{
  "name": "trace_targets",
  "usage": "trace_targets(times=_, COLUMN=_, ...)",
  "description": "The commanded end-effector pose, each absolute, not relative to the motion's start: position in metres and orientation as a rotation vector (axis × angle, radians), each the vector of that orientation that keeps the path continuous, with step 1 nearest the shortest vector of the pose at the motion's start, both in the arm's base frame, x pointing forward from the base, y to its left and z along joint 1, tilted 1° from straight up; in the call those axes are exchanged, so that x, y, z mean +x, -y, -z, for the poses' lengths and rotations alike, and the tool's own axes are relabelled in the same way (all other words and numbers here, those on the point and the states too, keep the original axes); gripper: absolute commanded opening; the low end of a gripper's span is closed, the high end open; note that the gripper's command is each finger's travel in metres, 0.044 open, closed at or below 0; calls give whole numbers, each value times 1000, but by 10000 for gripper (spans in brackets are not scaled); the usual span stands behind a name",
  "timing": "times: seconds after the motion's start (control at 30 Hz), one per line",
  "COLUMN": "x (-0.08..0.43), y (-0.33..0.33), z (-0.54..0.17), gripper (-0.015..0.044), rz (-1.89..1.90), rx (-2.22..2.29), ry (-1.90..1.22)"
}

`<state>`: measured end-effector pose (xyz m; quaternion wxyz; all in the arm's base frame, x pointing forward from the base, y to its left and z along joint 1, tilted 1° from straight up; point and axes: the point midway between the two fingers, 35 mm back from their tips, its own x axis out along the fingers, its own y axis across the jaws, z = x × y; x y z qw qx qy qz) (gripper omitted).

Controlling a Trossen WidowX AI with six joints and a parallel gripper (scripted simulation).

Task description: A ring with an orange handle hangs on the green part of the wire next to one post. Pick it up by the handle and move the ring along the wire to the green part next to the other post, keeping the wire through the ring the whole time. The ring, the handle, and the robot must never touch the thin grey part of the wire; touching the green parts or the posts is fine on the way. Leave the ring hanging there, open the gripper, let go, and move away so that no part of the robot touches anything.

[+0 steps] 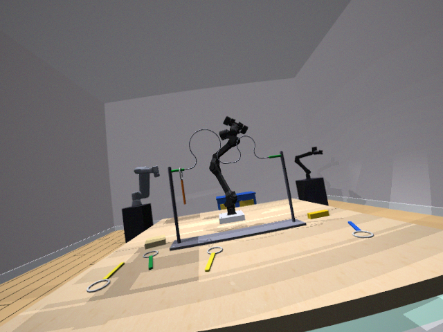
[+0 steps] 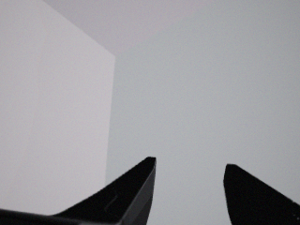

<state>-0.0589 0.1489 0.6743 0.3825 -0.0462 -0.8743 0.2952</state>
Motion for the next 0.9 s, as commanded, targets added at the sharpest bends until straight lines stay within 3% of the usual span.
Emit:
trace_targets(times=0.0, x=-34, y=-166, z=-671, gripper=160, rz=-760, rx=-209, ry=2137)
trace_targets(times=0.43, x=67, y=-190, z=-658, gripper=160, rz=-679, rx=-490, ry=1806)
trace_targets(times=0.87, x=177, y=-161, z=-636, gripper=160, rz=-502, rx=-677, ry=1449)
